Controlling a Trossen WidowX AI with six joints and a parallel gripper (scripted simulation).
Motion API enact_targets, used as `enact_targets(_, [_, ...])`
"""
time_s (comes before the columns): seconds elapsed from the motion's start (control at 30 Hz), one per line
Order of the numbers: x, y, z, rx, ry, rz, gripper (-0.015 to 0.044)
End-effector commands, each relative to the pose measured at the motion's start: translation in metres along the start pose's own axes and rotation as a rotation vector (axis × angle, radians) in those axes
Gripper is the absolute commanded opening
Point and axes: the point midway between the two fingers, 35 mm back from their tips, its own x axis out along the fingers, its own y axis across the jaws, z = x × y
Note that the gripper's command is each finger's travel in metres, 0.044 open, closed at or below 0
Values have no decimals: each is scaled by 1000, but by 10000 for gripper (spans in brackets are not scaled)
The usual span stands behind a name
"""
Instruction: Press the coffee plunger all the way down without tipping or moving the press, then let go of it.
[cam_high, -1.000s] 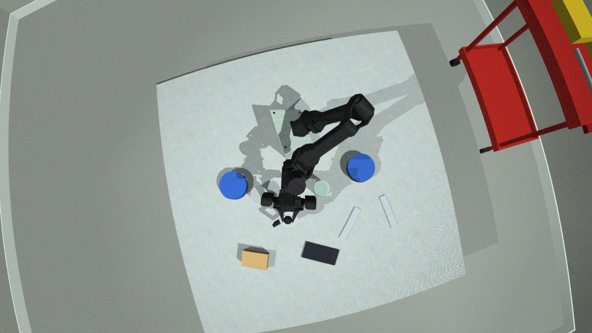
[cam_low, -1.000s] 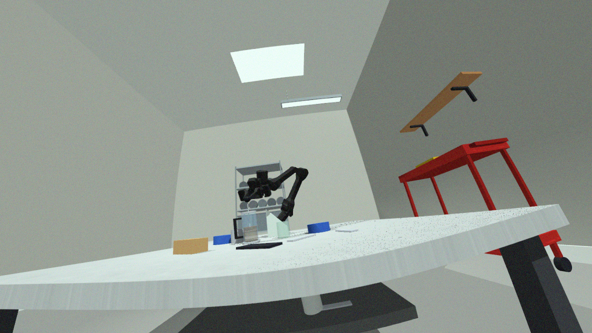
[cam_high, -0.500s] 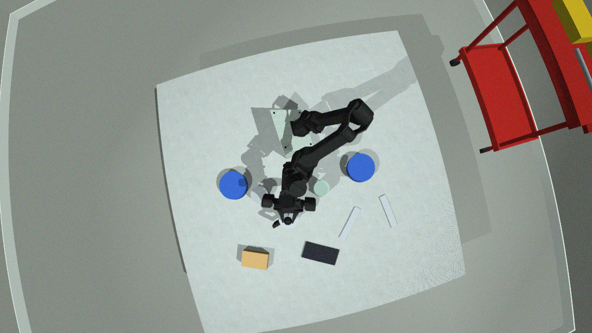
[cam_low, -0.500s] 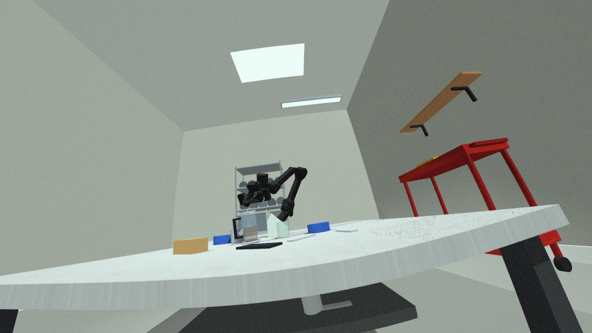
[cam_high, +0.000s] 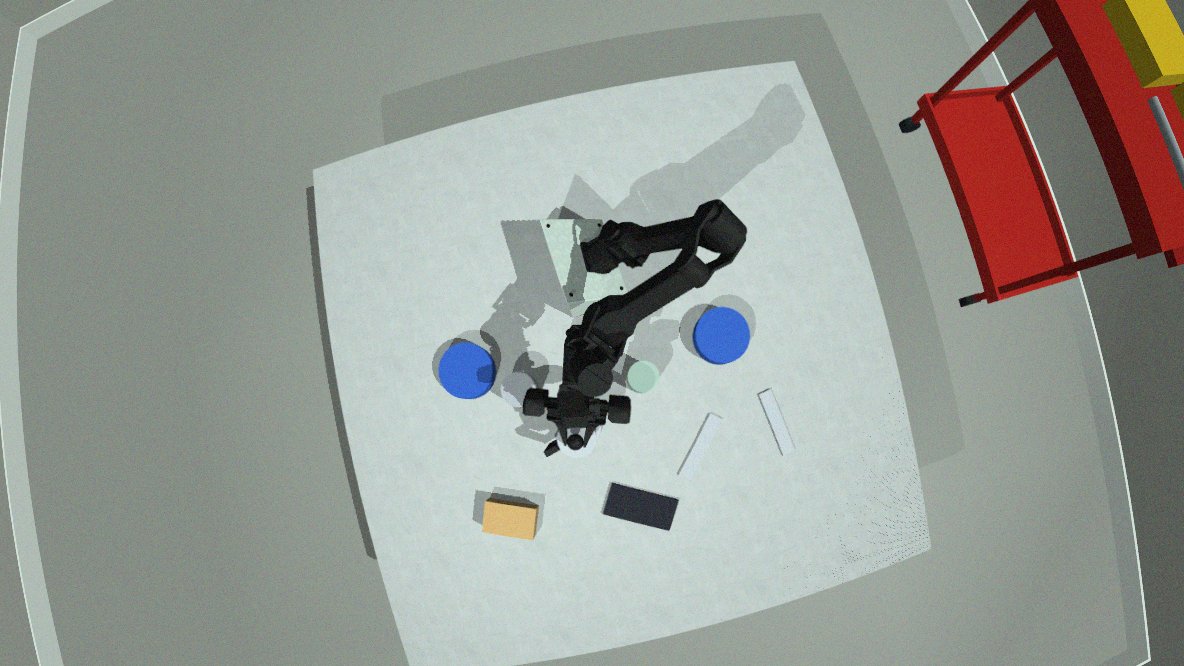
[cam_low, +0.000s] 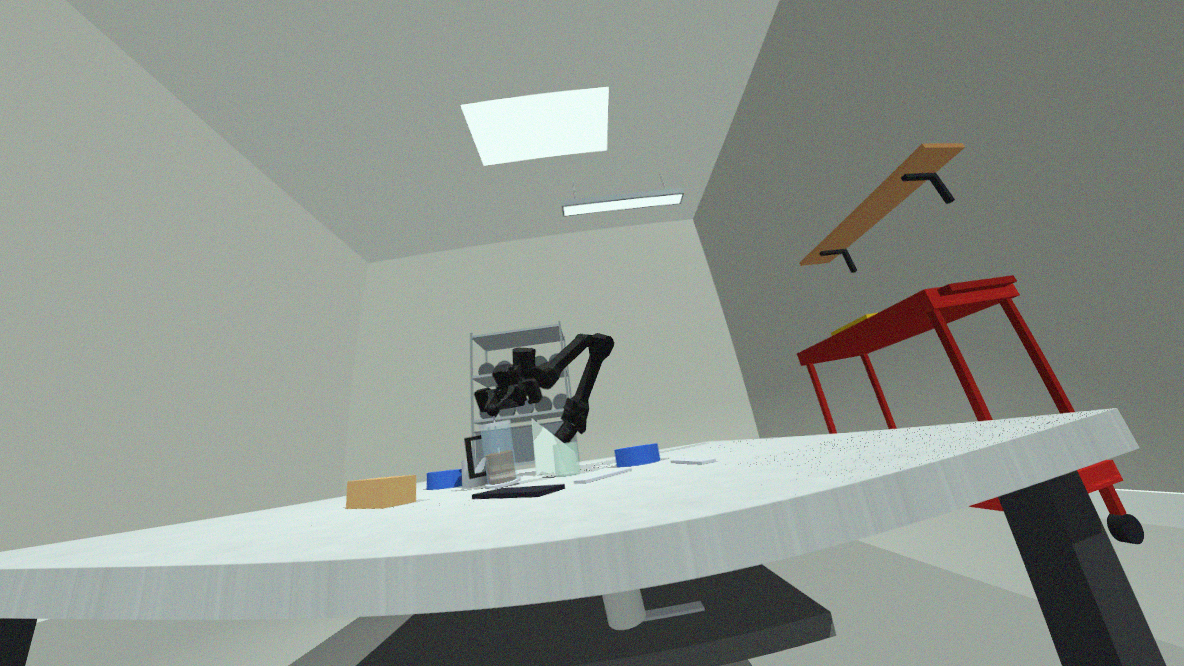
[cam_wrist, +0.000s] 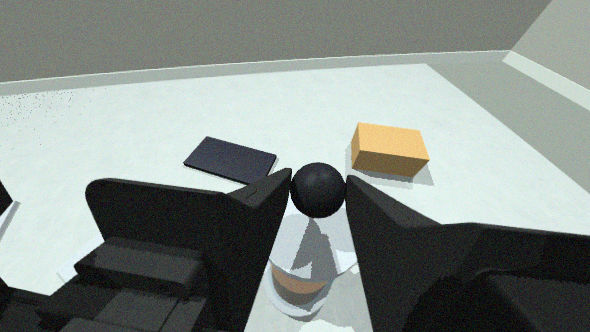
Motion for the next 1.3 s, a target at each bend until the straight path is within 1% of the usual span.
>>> enact_targets(0.0, [2,0,-4,5,13,0,127])
enact_targets(0.53, [1,0,0,2,0,0,127])
enact_targets(0.93, [1,0,0,2,0,0,440])
enact_targets(1.1, [-3,-1,5,2,2,-1,440])
enact_targets(1.17, [-12,-1,16,1,6,-2,440])
enact_targets(1.27, [-34,0,38,0,12,-3,440])
